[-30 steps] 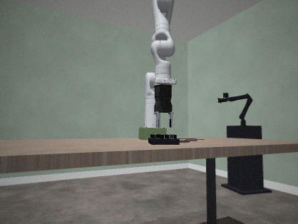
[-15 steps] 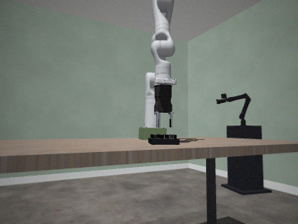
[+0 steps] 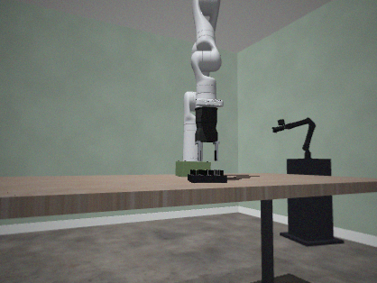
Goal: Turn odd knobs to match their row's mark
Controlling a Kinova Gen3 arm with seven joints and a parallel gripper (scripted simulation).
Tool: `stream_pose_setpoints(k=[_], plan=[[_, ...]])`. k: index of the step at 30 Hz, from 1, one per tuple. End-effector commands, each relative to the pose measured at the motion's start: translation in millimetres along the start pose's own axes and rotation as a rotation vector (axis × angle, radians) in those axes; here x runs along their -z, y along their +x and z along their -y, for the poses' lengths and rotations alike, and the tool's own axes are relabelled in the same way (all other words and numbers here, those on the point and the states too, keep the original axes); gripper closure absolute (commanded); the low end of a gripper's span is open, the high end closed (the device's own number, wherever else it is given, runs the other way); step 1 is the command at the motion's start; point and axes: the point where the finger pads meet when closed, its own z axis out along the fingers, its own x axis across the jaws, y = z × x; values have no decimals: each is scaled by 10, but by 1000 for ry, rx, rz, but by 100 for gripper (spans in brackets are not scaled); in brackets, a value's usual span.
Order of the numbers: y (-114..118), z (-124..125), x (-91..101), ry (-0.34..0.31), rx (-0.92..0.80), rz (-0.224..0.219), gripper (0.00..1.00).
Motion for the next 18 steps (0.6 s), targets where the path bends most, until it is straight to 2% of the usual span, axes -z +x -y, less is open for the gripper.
stream_pose_setpoints(k=[1,18], plan=[[-9,15,10,9,-11,0,0],[-12,-131,-1,0,-13,-2,0]])
